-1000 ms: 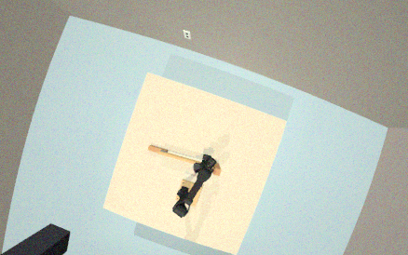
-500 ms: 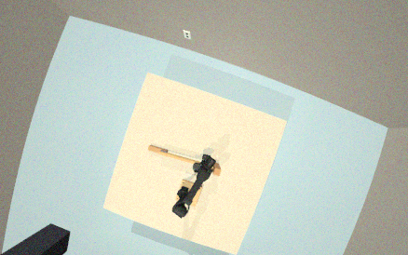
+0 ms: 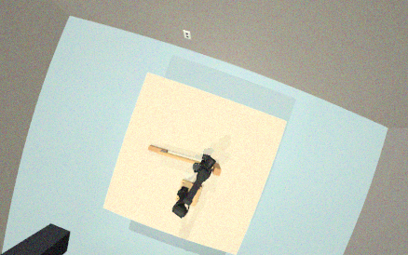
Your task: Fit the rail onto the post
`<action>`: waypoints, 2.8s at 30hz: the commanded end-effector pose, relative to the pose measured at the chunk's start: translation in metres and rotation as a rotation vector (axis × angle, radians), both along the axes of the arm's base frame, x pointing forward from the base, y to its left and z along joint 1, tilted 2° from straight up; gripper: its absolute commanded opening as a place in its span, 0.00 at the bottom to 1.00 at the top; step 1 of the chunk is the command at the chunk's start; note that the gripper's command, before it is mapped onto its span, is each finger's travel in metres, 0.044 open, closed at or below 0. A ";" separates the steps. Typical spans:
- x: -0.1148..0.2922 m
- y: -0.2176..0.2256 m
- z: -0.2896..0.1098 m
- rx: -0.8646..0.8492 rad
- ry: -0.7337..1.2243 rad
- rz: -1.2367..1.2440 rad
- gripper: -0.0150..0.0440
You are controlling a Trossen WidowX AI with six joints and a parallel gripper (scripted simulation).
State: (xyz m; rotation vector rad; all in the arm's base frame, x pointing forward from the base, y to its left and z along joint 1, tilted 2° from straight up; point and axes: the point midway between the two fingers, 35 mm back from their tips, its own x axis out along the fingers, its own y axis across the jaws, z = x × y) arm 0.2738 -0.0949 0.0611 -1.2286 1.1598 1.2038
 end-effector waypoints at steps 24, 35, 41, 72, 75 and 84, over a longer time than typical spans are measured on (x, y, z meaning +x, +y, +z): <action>0.000 -0.008 0.003 -0.004 -0.004 -0.002 0.25; 0.000 -0.008 0.002 -0.005 -0.004 -0.002 0.25; 0.000 -0.008 0.002 -0.005 -0.004 -0.002 0.25; 0.001 -0.012 0.002 -0.005 -0.004 -0.002 0.25; 0.001 -0.013 0.002 -0.005 -0.004 -0.002 0.25; 0.001 -0.016 0.002 -0.005 -0.004 -0.002 0.25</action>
